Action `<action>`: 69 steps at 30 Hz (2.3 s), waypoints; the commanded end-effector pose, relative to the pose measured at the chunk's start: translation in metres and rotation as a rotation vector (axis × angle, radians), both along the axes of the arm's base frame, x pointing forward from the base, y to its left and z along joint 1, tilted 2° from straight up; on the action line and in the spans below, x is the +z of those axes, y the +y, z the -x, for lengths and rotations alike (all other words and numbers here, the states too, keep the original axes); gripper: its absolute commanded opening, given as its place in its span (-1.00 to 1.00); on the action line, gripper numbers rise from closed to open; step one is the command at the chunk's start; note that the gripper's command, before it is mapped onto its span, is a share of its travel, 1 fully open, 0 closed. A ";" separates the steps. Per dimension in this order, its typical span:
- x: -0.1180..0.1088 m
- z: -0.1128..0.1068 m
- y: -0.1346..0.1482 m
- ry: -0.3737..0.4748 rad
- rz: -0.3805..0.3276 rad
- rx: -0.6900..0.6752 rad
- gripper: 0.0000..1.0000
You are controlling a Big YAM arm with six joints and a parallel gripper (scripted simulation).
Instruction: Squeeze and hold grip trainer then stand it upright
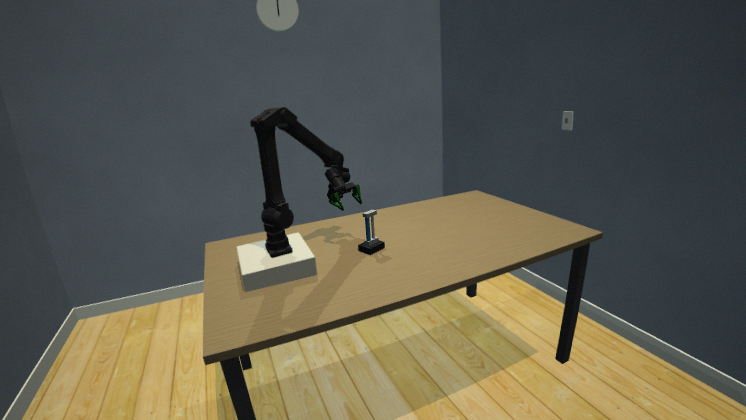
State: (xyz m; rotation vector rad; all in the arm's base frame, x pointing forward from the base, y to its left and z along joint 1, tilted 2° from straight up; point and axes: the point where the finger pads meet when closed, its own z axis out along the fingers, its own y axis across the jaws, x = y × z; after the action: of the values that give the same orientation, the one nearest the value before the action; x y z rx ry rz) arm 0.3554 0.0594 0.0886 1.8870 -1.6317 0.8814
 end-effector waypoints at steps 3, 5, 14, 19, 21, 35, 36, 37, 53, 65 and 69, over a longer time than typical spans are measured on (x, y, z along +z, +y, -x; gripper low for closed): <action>0.002 -0.005 -0.025 0.029 0.020 0.113 1.00; 0.001 -0.004 -0.032 0.034 0.035 0.127 1.00; -0.003 -0.003 -0.043 0.045 0.064 0.162 1.00; -0.003 -0.003 -0.042 0.045 0.064 0.165 1.00; -0.003 -0.003 -0.042 0.045 0.064 0.165 1.00; -0.003 -0.003 -0.042 0.045 0.064 0.165 0.51; -0.003 -0.003 -0.042 0.045 0.064 0.165 0.51; -0.003 -0.003 -0.042 0.045 0.064 0.165 0.51; -0.004 -0.004 -0.048 0.045 0.064 0.151 0.51; -0.010 -0.006 -0.055 0.044 0.066 0.151 0.51; -0.016 -0.007 -0.060 0.054 0.069 0.152 0.51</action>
State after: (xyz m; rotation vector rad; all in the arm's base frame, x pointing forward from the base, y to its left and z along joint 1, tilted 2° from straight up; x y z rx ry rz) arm 0.3618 0.0060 0.0727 1.9848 -1.4266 0.9223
